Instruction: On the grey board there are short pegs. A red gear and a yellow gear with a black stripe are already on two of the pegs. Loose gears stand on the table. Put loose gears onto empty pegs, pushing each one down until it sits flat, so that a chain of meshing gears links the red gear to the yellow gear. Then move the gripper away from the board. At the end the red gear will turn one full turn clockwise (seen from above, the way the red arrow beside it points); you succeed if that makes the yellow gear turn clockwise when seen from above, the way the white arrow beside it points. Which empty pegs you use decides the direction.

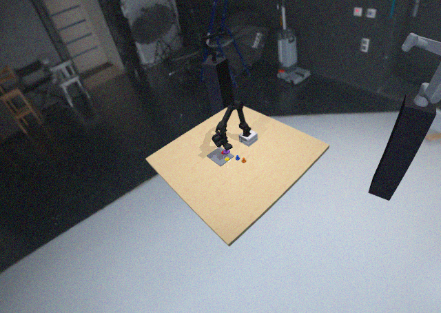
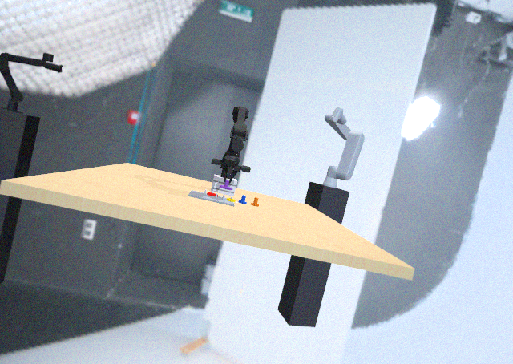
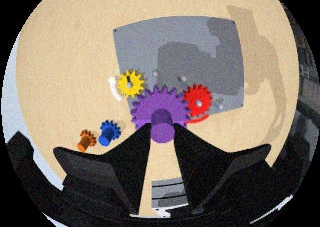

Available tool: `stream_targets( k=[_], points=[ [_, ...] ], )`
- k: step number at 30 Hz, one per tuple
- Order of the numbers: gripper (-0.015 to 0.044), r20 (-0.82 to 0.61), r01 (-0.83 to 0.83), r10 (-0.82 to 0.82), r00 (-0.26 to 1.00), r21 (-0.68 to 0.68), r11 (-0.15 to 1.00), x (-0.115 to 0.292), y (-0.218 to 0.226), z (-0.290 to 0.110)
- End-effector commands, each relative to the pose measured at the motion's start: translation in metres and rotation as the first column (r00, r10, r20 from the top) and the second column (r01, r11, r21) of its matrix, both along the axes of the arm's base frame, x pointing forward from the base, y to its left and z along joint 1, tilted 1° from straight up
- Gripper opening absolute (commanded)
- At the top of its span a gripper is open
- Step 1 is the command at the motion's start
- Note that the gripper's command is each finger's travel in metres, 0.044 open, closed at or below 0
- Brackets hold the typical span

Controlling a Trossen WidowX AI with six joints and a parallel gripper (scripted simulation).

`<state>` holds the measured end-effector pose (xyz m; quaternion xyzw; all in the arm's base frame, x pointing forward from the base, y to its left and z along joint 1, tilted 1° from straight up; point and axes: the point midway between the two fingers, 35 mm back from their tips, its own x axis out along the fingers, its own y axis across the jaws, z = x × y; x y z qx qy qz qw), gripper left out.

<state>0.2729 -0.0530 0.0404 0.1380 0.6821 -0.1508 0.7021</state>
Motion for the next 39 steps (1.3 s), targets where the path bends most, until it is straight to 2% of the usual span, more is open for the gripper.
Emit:
stream_targets(
  k=[1, 19, 39],
  points=[
    [0.0, 0.001, -0.004, 0.004, 1.0, -0.005, 1.0, 0.0, -0.001, 0.0],
    [0.0, -0.003, -0.134, 0.134, 0.991, -0.008, 0.991, 0.0, -0.002, -0.022],
    [0.0, 0.004, 0.121, -0.121, 0.993, -0.001, 0.993, 0.0, -0.002, -0.047]
  ],
)
